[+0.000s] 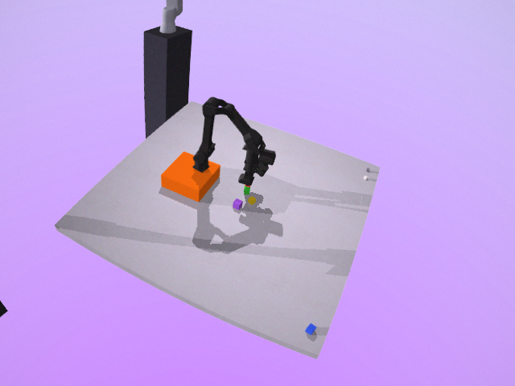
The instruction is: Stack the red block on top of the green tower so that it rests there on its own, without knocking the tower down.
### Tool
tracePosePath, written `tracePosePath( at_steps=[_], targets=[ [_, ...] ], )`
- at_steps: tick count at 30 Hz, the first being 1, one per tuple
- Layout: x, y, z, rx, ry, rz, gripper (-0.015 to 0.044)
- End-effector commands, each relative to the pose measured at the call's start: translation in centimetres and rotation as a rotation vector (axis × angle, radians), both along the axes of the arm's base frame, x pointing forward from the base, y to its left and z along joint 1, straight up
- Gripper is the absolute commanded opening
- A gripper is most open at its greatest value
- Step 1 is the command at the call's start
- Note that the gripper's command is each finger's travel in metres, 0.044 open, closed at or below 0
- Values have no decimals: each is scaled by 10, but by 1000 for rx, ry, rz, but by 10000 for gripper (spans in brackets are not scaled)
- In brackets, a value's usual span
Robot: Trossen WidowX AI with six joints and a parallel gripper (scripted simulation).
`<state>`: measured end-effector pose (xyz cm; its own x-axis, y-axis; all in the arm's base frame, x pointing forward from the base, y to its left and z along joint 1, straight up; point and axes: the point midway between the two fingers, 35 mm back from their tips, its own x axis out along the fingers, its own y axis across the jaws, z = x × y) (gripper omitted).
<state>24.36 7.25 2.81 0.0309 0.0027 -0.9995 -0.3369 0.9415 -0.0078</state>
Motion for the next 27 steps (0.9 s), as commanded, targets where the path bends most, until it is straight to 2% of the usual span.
tracePosePath(
  at_steps=[1,24,27],
  targets=[
    [0,0,-1,2,2,3,0],
    [0,0,3,2,2,3,0],
    [0,0,-1,-1,3,0,79]
  ],
)
